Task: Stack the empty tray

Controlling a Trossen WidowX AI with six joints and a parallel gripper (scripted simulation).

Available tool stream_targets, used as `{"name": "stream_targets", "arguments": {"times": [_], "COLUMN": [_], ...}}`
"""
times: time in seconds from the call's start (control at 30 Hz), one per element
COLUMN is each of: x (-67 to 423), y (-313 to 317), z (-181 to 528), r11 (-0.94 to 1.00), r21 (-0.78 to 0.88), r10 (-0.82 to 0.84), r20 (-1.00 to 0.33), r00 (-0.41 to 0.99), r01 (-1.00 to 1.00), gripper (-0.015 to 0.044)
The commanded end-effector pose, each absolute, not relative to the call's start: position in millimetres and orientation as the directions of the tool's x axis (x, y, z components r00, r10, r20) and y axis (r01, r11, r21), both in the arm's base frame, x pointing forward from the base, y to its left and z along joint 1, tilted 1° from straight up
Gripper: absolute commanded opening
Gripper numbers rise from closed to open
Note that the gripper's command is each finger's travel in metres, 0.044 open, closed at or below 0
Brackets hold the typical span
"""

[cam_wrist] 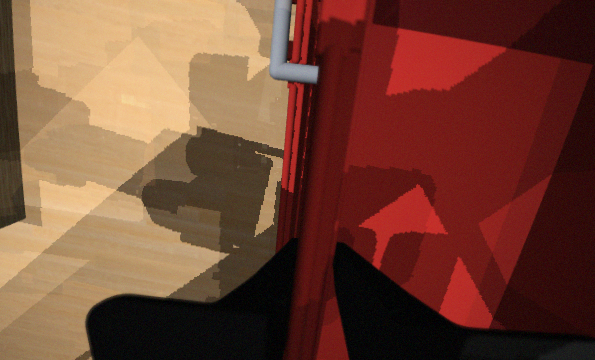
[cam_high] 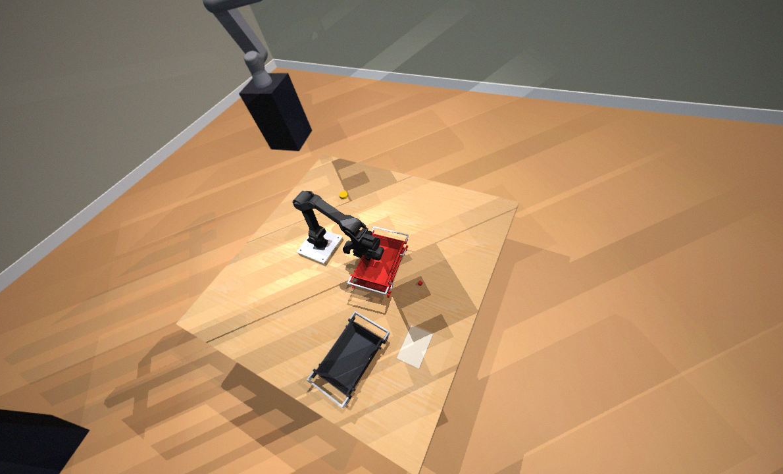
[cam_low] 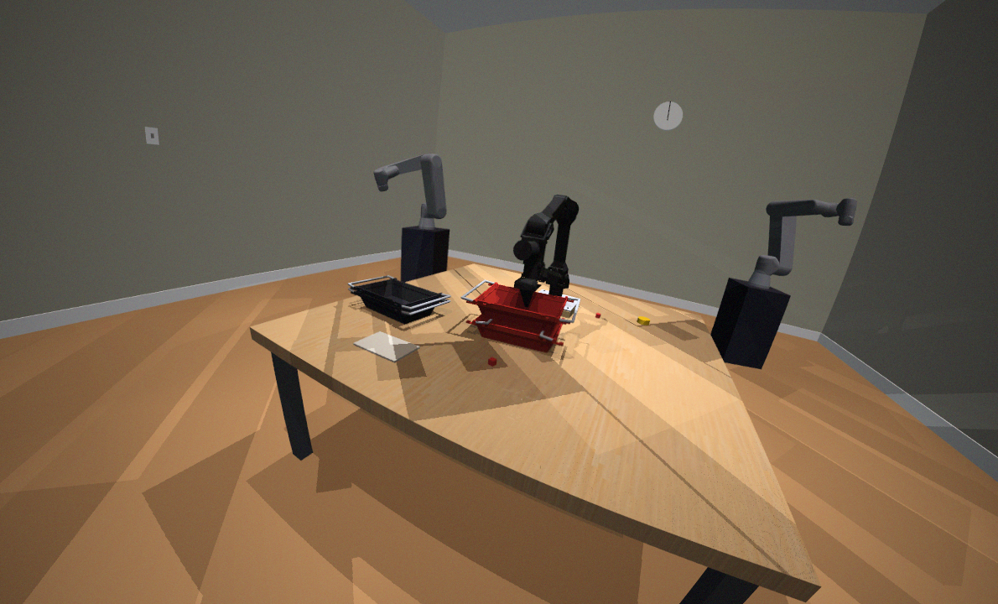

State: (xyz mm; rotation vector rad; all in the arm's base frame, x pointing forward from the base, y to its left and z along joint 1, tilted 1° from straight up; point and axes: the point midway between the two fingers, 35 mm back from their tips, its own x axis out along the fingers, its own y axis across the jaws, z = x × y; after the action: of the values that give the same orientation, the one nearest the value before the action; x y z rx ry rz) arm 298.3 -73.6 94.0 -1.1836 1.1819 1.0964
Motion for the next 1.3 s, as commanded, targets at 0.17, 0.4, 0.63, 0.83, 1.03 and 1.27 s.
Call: {"name": "stream_targets", "arguments": {"times": [0.17,0.4,0.63,0.83,1.03,1.27], "x": [290.3,290.3,290.3,290.3,290.3,290.3], "y": [-72.7,-72.7,-72.7,-72.7,-72.7,-72.7], "z": [88.4,88.4,88.4,88.4,88.4,88.4], "r11": [0.074,0.074,0.074,0.074,0.074,0.074], "r21": [-0.045,-0.045,-0.045,-0.045,-0.045,-0.045], "r10": [0.004,0.004,0.004,0.004,0.004,0.004], "r20": [-0.999,-0.999,-0.999,-0.999,-0.999,-0.999], "r00": [0.045,0.045,0.045,0.045,0.045,0.045], "r01": [-0.996,-0.996,-0.996,-0.996,-0.996,-0.996], "gripper": [0.0,0.0,0.0,0.0,0.0015,0.0117]}}
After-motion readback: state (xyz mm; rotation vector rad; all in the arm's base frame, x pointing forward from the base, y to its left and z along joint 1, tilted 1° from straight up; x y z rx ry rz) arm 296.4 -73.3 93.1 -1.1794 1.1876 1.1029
